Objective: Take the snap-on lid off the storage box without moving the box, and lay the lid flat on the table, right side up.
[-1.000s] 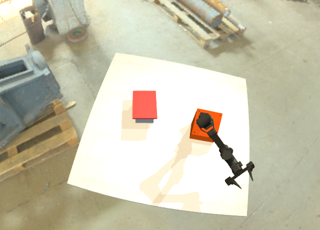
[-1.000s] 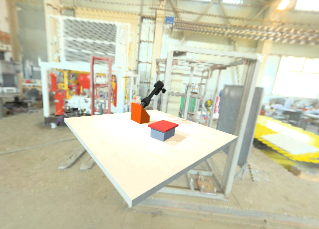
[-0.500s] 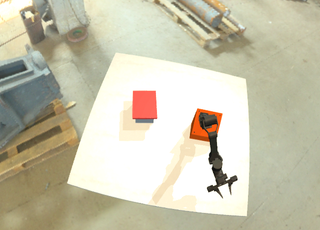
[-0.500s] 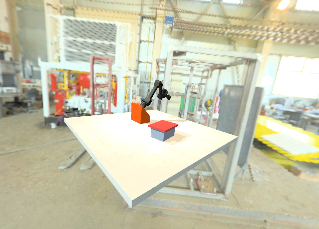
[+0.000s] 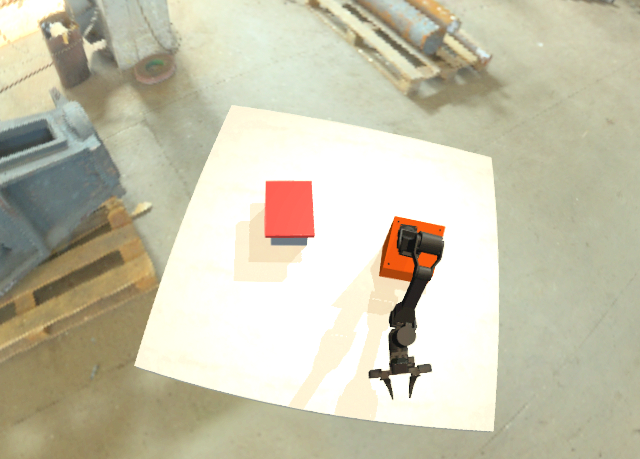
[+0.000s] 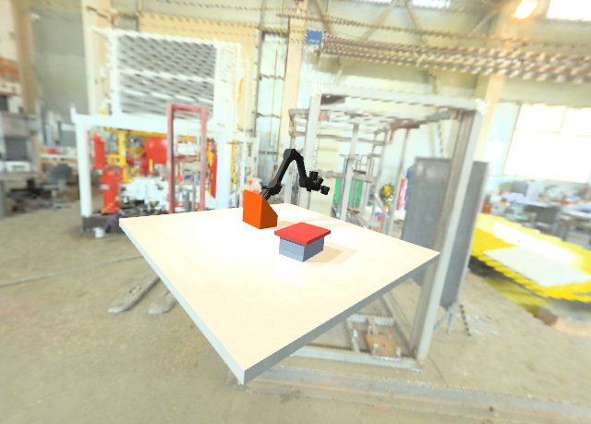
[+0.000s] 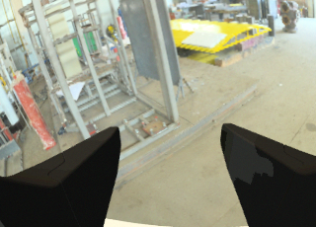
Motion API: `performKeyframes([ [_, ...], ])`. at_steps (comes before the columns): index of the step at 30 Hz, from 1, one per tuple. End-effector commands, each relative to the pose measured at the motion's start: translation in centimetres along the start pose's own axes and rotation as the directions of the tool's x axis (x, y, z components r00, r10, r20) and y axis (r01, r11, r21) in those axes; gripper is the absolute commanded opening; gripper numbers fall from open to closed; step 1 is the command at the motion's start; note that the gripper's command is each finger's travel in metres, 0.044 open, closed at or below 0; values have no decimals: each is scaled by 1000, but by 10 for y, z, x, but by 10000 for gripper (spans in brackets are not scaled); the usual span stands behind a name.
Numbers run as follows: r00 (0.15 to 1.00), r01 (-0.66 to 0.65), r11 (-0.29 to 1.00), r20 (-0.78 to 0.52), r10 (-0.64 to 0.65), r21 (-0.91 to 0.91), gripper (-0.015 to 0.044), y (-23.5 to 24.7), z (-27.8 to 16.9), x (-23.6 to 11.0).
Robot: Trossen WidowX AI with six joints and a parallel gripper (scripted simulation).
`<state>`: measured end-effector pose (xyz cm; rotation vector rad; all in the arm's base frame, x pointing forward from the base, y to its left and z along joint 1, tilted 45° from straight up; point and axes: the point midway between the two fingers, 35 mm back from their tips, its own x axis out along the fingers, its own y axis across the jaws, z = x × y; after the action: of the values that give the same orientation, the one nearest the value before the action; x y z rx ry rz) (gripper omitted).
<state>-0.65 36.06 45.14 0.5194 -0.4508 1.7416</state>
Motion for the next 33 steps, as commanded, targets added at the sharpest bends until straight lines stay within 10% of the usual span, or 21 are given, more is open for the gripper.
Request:
performKeyframes([
  [1, 996, 70, 998, -57, -70, -5, 235, -33, -13, -8],
  [20, 856, 451, 884, -222, -467, -121, 235, -211, -35, -103],
  [33, 633, 723, 688, -334, -698, -67, 235, -308, -41, -229],
])
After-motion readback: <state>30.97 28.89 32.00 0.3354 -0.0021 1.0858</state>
